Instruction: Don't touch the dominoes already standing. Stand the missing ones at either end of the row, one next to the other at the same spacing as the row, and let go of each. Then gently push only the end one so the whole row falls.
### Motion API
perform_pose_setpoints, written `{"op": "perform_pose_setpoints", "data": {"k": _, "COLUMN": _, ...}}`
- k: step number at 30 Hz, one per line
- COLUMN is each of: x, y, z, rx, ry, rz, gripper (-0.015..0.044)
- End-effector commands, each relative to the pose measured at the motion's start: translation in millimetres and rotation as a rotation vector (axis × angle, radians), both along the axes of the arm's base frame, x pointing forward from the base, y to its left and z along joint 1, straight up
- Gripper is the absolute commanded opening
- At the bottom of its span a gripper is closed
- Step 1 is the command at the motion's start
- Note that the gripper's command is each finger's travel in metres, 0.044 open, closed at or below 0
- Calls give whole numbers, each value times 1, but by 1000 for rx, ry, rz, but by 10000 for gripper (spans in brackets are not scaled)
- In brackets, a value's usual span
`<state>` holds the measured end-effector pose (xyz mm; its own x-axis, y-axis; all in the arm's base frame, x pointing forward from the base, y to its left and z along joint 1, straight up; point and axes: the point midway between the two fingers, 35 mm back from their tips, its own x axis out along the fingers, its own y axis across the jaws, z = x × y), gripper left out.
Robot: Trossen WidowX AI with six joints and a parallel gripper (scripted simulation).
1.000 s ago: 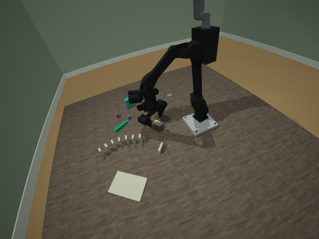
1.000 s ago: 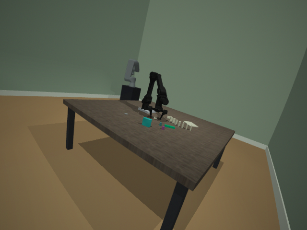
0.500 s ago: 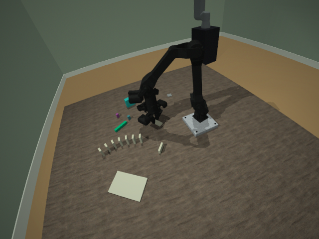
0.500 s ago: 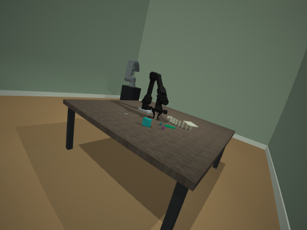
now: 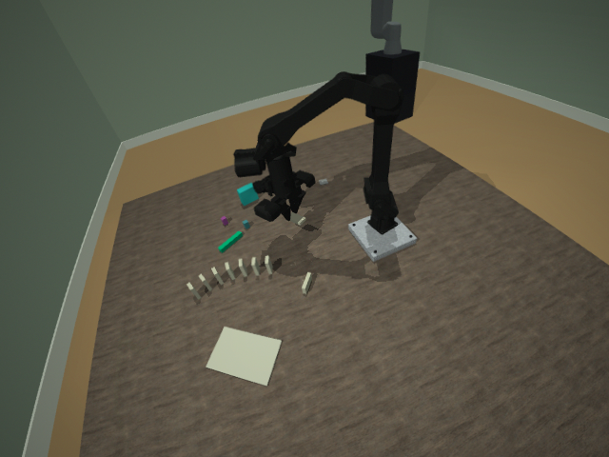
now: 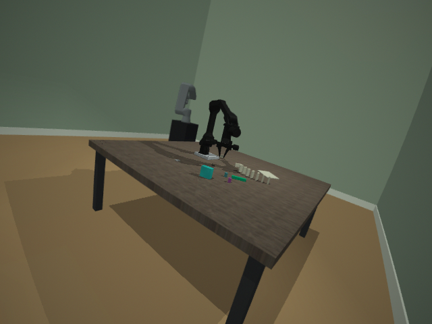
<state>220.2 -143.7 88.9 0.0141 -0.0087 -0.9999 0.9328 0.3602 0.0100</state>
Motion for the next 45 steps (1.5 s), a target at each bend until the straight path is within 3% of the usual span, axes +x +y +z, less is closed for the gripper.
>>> {"op": "perform_pose_setpoints", "data": {"k": 1, "x": 2, "y": 1, "z": 41, "rx": 1, "ry": -7, "rz": -3, "gripper": 107}}
{"op": "perform_pose_setpoints", "data": {"k": 6, "x": 5, "y": 1, "z": 88, "rx": 1, "ry": -7, "rz": -3, "gripper": 107}}
{"op": "perform_pose_setpoints", "data": {"k": 11, "x": -1, "y": -5, "z": 90, "rx": -2, "ry": -8, "rz": -36, "gripper": 107}}
{"op": "perform_pose_setpoints", "data": {"k": 17, "x": -51, "y": -44, "z": 89, "rx": 1, "ry": -6, "rz": -329, "gripper": 107}}
{"op": "perform_pose_setpoints", "data": {"k": 23, "x": -51, "y": -47, "z": 87, "rx": -15, "ry": -7, "rz": -328, "gripper": 107}}
{"op": "perform_pose_setpoints", "data": {"k": 45, "x": 3, "y": -88, "z": 44, "rx": -540, "ry": -75, "rz": -55, "gripper": 107}}
